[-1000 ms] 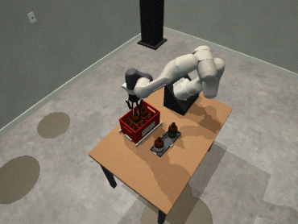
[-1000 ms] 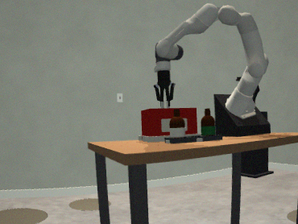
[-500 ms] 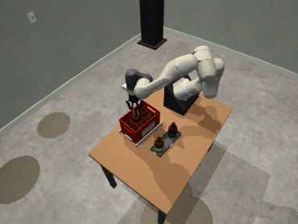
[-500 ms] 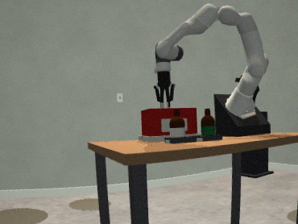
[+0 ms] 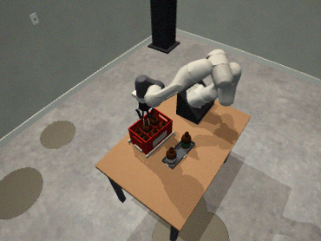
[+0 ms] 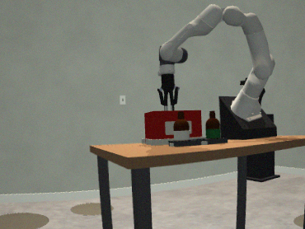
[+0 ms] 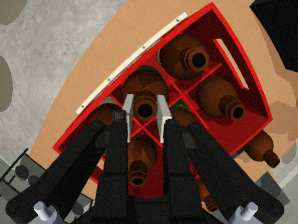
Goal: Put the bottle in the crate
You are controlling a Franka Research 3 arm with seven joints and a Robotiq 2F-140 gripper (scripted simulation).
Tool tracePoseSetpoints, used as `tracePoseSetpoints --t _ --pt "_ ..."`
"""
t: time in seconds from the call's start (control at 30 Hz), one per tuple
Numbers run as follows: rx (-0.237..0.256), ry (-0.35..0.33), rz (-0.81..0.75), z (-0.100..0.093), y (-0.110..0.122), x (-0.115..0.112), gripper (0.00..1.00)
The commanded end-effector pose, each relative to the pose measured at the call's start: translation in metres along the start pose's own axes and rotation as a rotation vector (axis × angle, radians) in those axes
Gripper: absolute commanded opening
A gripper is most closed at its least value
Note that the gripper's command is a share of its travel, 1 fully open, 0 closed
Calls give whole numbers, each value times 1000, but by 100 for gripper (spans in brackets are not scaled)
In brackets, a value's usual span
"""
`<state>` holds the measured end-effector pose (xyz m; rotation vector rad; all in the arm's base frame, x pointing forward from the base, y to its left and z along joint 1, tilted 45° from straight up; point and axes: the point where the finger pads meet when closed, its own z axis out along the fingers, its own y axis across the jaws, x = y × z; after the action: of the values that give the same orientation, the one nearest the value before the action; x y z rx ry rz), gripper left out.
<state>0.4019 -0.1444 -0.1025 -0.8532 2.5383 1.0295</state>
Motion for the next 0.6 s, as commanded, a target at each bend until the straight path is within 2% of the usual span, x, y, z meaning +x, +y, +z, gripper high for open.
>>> tracePoseSetpoints --t 0.0,0.57 --pt "6 -1 -4 1 -2 -1 0" --pt "6 -1 -4 5 -2 -1 0"
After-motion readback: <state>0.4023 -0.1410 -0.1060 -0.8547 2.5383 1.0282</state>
